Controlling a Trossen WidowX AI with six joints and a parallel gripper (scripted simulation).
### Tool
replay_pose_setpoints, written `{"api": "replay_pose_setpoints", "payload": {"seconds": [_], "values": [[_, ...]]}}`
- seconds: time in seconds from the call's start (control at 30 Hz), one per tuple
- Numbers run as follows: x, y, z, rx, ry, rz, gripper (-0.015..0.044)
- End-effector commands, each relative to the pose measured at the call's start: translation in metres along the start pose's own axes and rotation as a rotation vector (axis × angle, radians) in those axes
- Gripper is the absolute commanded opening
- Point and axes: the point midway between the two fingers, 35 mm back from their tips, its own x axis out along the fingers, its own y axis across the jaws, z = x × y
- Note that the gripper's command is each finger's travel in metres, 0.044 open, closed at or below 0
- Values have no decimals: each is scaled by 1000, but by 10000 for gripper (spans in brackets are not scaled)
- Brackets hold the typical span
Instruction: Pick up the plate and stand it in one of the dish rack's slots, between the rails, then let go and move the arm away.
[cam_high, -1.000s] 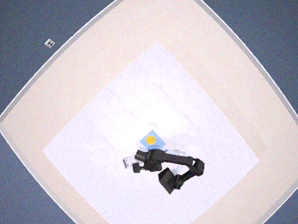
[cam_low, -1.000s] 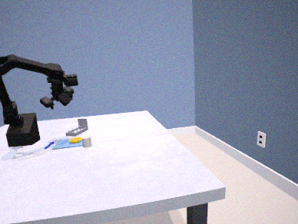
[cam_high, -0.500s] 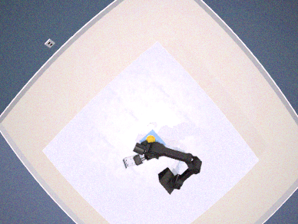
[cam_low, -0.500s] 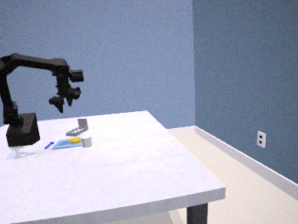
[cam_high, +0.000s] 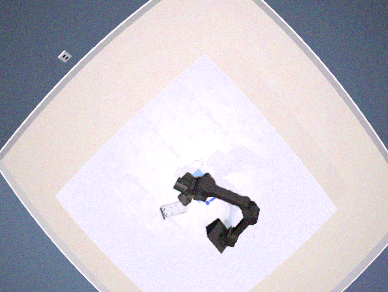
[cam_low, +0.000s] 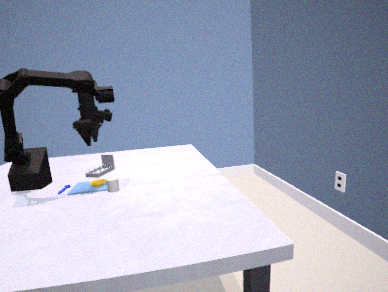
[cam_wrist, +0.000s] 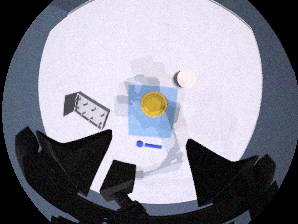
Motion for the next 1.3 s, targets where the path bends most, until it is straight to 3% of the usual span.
{"api": "replay_pose_setpoints", "payload": {"seconds": [0.0,0.07,0.33,1.27], "values": [[-1,-4,3,-22,-5,-20,400],[9,-3,4,-22,-5,-19,400],[110,-7,-3,-21,-6,-24,400],[148,-6,-2,-18,-4,-23,400]]}}
